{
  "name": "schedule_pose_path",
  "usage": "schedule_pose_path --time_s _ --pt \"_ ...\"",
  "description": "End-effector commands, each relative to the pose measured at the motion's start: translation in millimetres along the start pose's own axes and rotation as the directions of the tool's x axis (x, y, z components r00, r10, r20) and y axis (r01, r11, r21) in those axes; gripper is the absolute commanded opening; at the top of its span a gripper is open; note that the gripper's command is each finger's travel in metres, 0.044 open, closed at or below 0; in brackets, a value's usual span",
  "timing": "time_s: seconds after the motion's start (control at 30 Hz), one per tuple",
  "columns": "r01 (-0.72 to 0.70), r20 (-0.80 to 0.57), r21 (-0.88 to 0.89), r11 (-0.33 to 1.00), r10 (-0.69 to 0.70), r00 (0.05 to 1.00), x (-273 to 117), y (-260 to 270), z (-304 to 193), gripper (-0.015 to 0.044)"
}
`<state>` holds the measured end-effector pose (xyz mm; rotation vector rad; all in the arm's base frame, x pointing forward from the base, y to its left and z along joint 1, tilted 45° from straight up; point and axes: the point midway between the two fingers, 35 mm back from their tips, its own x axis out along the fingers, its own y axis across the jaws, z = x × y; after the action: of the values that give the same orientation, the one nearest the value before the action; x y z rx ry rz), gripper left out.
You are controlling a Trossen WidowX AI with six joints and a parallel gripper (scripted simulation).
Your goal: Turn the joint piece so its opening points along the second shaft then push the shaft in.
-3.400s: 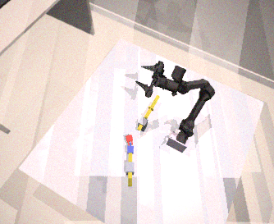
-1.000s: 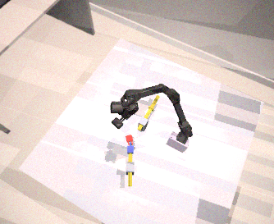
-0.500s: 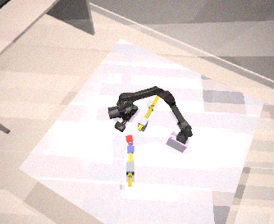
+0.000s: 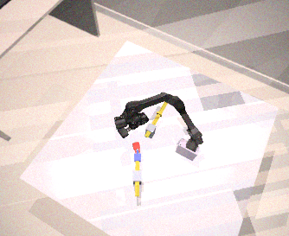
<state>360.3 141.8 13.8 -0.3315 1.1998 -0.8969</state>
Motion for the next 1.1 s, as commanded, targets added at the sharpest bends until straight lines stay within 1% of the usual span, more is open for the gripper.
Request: schedule_pose_path --time_s 0.0,0.37,0.6,1.07 --pt "0.008 0.028 0.112 0.994 -0.011 1.000 2.3 0.9 -1.5 0.0440" --pt "-0.002 0.091 0.385 0.923 -0.036 0.995 8.2 2.3 -3.8 0.0440" --pt "-0.003 0.092 0.389 0.921 -0.036 0.995 11.2 2.7 -3.9 0.0440" --pt "-0.003 0.093 0.389 0.921 -0.037 0.995 72.6 6.4 -8.0 0.0440"
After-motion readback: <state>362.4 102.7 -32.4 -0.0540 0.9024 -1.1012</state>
